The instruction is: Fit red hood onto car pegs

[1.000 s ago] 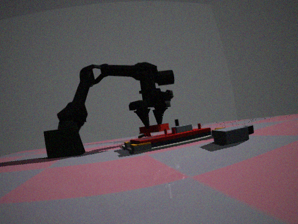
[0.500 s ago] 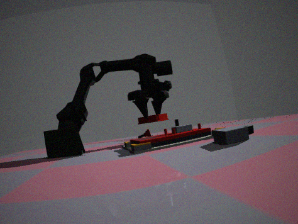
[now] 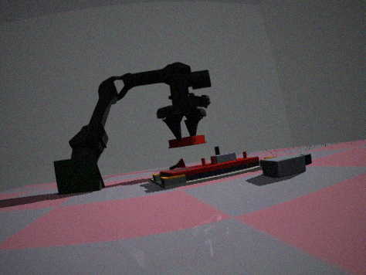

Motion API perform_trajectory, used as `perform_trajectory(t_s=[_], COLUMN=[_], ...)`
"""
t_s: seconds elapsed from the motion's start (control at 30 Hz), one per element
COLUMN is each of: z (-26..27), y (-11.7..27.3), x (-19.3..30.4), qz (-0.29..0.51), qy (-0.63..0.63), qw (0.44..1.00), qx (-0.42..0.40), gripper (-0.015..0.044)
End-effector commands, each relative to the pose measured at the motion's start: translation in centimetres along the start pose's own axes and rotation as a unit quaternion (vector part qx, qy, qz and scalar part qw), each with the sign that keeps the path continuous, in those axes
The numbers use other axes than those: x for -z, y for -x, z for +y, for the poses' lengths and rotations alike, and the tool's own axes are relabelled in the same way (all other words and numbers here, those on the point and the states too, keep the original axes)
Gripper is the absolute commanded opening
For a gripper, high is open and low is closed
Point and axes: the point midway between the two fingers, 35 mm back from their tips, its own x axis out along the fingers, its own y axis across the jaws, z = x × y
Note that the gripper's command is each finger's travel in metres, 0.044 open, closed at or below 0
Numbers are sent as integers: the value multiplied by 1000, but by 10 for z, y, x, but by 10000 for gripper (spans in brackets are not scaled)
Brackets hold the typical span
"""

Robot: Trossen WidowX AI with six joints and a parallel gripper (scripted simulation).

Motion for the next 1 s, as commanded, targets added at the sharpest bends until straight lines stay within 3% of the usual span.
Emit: perform_trajectory(t_s=[0.0,0.97], z=[0,-4], y=[0,1], x=[1,6], qz=[-1,-4], qy=[39,319], qw=[999,948], qx=[0,1], gripper=[0,0])
